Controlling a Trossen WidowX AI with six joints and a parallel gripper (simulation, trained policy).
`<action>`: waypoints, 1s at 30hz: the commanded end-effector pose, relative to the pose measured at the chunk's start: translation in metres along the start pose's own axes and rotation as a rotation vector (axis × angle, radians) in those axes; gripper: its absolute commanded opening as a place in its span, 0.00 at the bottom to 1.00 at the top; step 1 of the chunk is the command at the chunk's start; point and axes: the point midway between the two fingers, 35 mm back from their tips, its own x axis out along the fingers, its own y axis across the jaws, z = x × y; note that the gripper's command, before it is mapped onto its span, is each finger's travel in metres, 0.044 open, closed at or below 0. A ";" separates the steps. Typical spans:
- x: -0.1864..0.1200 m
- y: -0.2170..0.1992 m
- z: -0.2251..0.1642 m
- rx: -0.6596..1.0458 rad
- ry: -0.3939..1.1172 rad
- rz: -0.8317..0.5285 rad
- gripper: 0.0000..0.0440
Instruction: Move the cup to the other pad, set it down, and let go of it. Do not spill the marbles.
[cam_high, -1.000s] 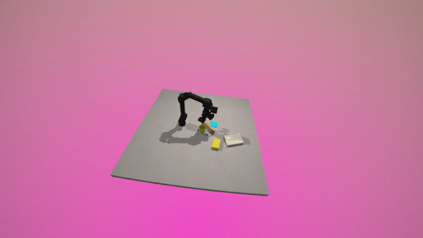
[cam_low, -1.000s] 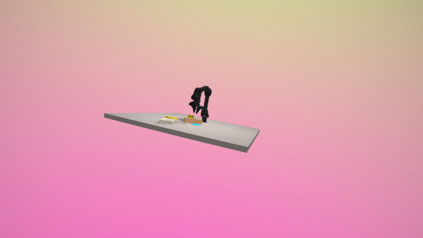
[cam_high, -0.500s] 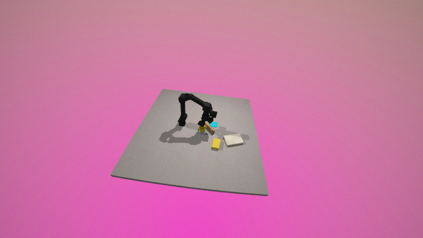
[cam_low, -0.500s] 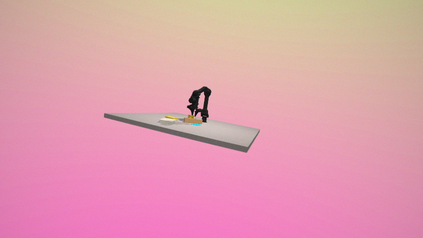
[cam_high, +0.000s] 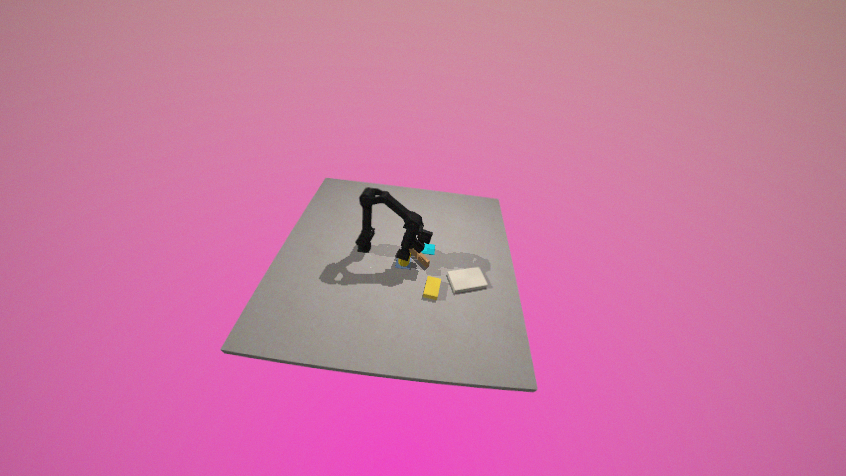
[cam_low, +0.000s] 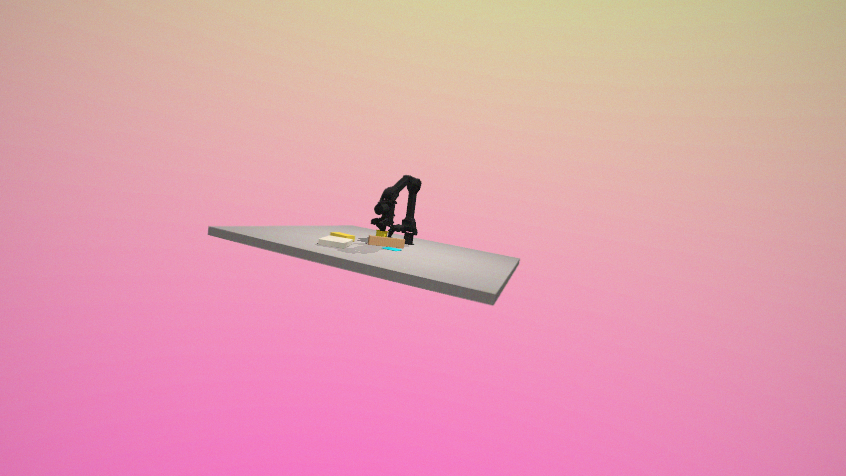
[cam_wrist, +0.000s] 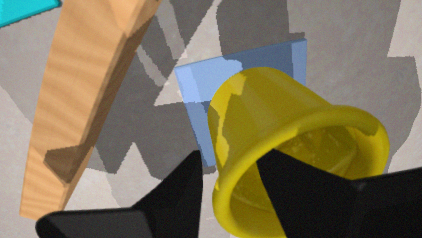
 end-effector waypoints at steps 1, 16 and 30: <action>0.008 0.000 0.000 -0.060 0.003 0.004 0.21; -0.012 -0.004 0.018 -0.196 -0.073 0.004 0.04; -0.053 0.007 0.041 -0.228 -0.171 0.002 0.03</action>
